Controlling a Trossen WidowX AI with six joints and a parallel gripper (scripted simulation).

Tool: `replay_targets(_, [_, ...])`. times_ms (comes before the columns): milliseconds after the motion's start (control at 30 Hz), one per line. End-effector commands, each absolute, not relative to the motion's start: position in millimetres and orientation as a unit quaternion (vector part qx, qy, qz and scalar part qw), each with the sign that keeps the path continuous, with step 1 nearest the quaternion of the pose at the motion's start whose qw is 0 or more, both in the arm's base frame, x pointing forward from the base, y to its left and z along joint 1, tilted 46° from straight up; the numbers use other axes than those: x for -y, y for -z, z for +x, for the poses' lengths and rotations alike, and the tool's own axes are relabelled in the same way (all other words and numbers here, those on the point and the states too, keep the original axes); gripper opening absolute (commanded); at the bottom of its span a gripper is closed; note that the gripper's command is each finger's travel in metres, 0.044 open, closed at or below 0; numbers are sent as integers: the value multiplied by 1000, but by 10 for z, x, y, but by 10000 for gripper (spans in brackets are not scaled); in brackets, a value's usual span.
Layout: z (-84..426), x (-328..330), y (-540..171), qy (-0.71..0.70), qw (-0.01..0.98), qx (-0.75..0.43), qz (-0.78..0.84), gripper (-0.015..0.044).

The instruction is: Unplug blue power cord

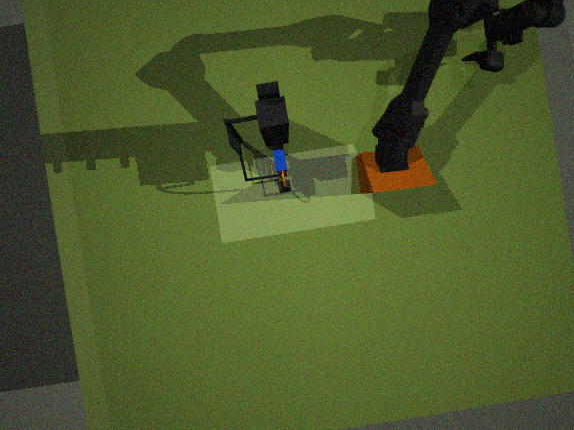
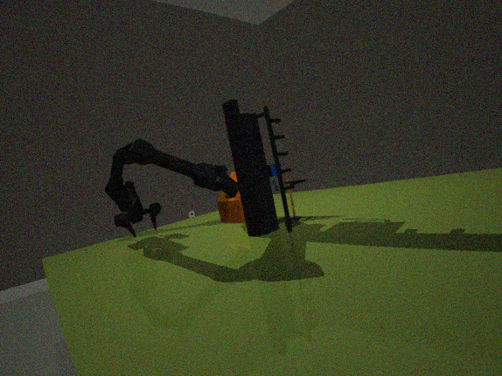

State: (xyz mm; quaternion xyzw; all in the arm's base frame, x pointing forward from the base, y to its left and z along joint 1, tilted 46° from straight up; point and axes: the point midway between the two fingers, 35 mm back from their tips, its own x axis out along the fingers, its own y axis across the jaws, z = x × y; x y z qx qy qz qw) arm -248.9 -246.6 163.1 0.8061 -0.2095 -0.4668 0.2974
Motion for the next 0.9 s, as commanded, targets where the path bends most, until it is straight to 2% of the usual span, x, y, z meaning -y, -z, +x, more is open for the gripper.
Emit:
replay_targets(0, [-2485,2472,-1635,468,299,208,805,374])
replay_targets(267, [-2260,2707,-1788,514,357,140,767,164])
replay_targets(867, [-1652,3181,-2257,593,486,20,641,160])
